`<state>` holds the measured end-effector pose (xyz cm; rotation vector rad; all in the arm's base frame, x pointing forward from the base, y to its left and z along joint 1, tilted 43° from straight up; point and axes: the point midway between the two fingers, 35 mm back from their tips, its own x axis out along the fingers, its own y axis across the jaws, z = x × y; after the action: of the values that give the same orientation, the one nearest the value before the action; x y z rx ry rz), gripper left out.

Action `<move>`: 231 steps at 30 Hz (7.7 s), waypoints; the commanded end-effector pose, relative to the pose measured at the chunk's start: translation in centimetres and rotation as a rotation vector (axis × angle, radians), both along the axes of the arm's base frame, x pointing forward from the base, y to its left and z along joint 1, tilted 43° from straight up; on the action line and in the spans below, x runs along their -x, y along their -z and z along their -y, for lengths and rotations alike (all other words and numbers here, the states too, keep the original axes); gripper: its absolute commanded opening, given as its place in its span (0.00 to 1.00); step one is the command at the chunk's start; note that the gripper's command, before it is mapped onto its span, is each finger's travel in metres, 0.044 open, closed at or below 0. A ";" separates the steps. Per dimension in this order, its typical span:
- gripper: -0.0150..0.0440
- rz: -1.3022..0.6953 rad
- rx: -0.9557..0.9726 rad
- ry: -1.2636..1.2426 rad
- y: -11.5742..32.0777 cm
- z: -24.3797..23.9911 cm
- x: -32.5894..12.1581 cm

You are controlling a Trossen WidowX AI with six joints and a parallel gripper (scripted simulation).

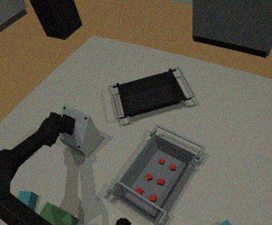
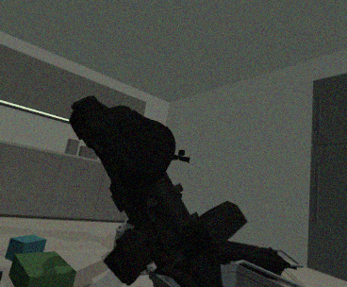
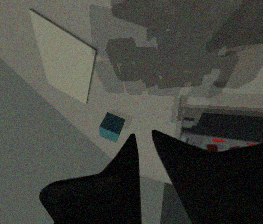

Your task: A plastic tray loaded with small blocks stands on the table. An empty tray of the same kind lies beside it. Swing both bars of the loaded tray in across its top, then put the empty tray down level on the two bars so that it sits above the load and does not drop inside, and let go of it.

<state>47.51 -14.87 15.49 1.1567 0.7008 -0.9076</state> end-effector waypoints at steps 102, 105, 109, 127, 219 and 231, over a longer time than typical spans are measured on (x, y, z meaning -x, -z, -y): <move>0.40 -1.067 0.742 -1.074 19.9 -21.6 9.0; 0.40 -1.067 0.742 -1.074 19.9 -21.6 9.0; 0.35 -1.067 0.742 -1.074 19.9 -21.6 9.0; 0.25 -1.068 0.741 -1.072 19.9 -21.6 9.1; 1.00 -1.337 0.794 -1.898 35.6 -30.0 22.9; 0.88 -1.339 0.795 -1.897 36.7 -28.9 23.0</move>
<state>24.47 14.15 -21.12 -1.1211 1.7025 0.0030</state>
